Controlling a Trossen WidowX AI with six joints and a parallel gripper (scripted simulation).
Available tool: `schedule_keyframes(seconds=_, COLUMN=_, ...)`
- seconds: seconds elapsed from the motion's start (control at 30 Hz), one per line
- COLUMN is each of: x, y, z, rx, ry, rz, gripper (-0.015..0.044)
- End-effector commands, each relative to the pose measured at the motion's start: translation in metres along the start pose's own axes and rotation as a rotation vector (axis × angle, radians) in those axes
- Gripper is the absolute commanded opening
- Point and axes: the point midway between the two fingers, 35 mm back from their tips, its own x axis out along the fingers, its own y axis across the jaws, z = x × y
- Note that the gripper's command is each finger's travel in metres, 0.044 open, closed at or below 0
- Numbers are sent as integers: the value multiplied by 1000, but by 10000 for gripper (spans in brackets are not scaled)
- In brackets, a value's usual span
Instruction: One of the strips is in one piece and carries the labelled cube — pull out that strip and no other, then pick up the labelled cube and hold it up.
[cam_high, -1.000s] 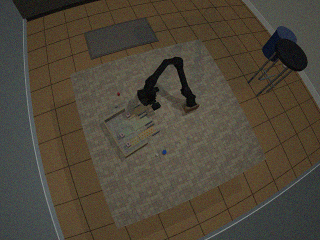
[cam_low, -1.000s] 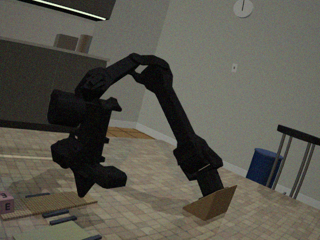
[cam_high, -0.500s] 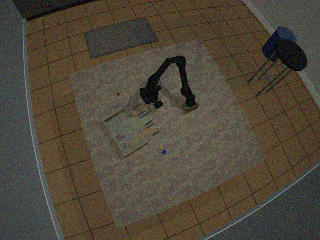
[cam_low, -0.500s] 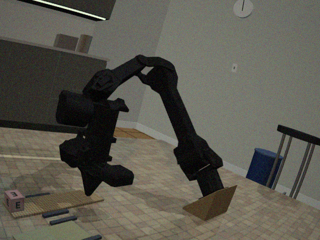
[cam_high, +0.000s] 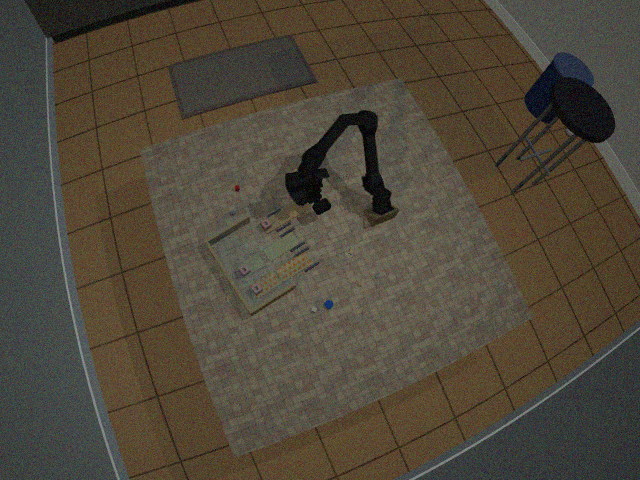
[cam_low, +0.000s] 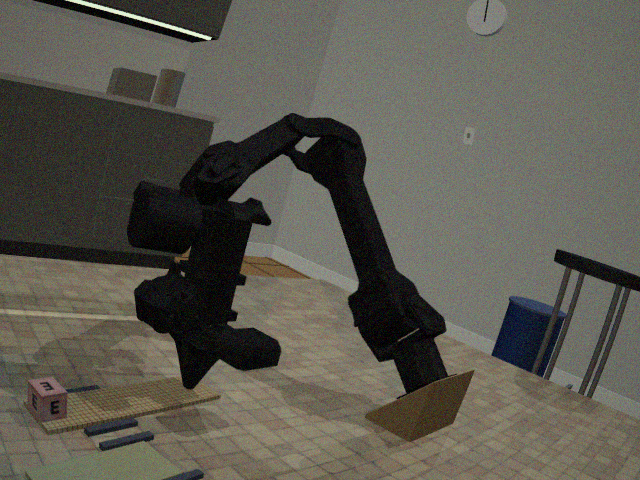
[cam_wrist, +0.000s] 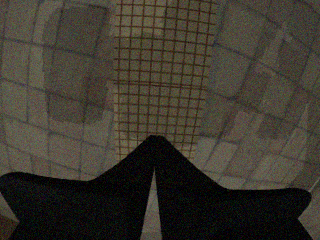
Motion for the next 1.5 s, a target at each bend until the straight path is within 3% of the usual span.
schedule_keyframes(seconds=0.0, x=6, y=2, z=-13, rx=-9, ry=30, rz=3, gripper=0)
schedule_keyframes(seconds=0.57, x=6, y=2, z=-14, rx=-9, ry=30, rz=3, gripper=0)
schedule_keyframes(seconds=0.73, x=-39, y=0, z=-4, rx=-9, ry=28, rz=6, gripper=0)
schedule_keyframes(seconds=0.9, x=-41, y=0, z=-4, rx=-9, ry=30, rz=6, gripper=0)
schedule_keyframes(seconds=1.47, x=-42, y=2, z=54, rx=-55, ry=27, rz=7, gripper=440)
